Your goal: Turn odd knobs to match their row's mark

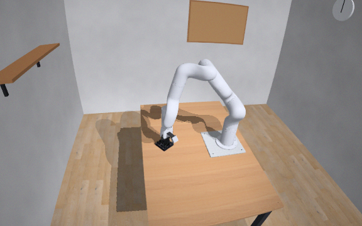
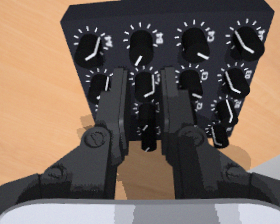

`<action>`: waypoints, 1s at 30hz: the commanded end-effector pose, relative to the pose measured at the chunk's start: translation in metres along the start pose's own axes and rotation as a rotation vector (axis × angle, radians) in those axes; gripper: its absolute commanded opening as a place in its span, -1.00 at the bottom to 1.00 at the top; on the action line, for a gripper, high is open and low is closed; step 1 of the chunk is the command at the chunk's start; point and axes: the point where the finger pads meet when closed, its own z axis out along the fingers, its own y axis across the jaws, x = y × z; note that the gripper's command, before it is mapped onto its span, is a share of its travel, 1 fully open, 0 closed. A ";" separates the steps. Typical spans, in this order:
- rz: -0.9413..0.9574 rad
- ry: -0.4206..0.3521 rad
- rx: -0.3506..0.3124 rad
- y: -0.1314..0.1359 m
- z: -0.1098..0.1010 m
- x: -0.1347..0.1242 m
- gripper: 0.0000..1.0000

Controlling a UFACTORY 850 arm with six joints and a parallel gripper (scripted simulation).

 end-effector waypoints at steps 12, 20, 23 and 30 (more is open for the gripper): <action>0.000 -0.001 -0.001 0.001 -0.001 -0.001 -0.61; 0.000 -0.001 -0.001 0.001 -0.001 -0.001 -0.61; 0.000 -0.001 -0.001 0.001 -0.001 -0.001 -0.84; 0.000 -0.001 -0.001 0.001 -0.001 -0.001 -0.84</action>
